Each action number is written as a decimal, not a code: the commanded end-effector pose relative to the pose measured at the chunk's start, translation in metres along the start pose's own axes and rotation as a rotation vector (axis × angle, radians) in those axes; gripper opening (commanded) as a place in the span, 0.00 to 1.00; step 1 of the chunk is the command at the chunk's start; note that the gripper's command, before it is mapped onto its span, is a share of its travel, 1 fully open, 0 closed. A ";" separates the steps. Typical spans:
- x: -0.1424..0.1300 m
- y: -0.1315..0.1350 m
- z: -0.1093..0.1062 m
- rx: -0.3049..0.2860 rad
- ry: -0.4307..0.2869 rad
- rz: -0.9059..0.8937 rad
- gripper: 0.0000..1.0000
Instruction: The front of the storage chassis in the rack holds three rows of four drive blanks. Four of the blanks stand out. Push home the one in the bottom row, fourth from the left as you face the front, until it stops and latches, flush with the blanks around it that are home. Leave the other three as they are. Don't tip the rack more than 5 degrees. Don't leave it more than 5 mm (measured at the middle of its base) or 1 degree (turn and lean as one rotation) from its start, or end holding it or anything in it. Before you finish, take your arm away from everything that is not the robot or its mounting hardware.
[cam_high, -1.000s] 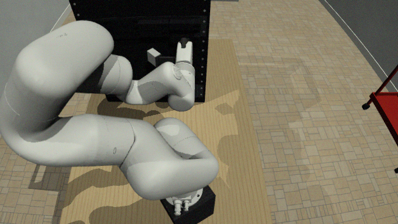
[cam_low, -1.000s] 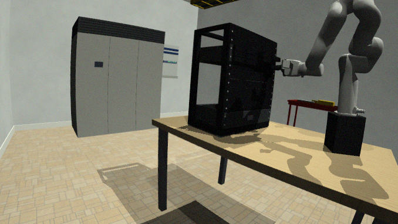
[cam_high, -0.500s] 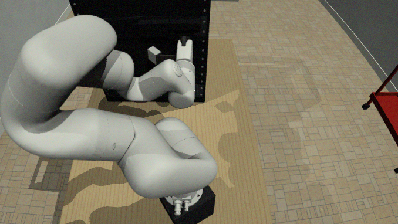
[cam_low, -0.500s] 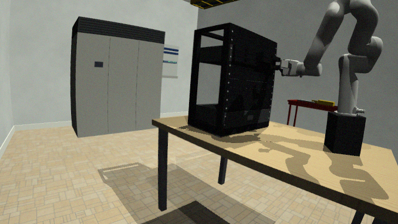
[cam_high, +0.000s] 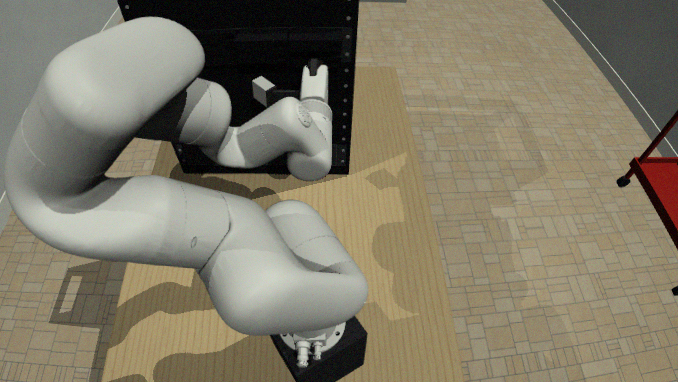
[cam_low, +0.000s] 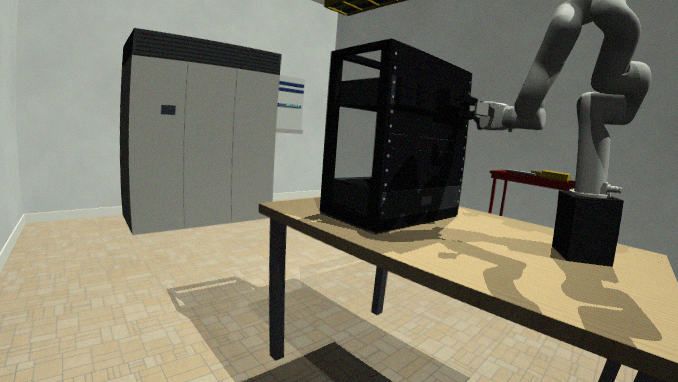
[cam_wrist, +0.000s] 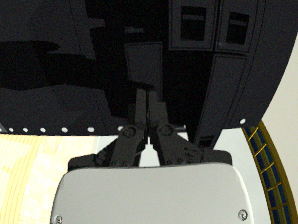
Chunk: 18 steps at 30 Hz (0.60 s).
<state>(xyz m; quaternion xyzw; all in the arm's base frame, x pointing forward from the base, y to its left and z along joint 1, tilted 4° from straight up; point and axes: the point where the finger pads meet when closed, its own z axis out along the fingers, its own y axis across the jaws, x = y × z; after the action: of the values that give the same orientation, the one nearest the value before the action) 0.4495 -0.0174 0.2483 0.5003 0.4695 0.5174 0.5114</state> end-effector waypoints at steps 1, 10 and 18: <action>0.000 0.001 0.001 -0.001 -0.001 0.000 0.00; 0.000 0.000 0.003 -0.001 -0.001 0.000 0.00; 0.000 0.000 0.004 -0.001 -0.001 0.000 0.00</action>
<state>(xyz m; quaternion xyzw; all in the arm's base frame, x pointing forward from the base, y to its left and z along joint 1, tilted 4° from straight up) 0.4528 -0.0177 0.2480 0.5004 0.4697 0.5172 0.5114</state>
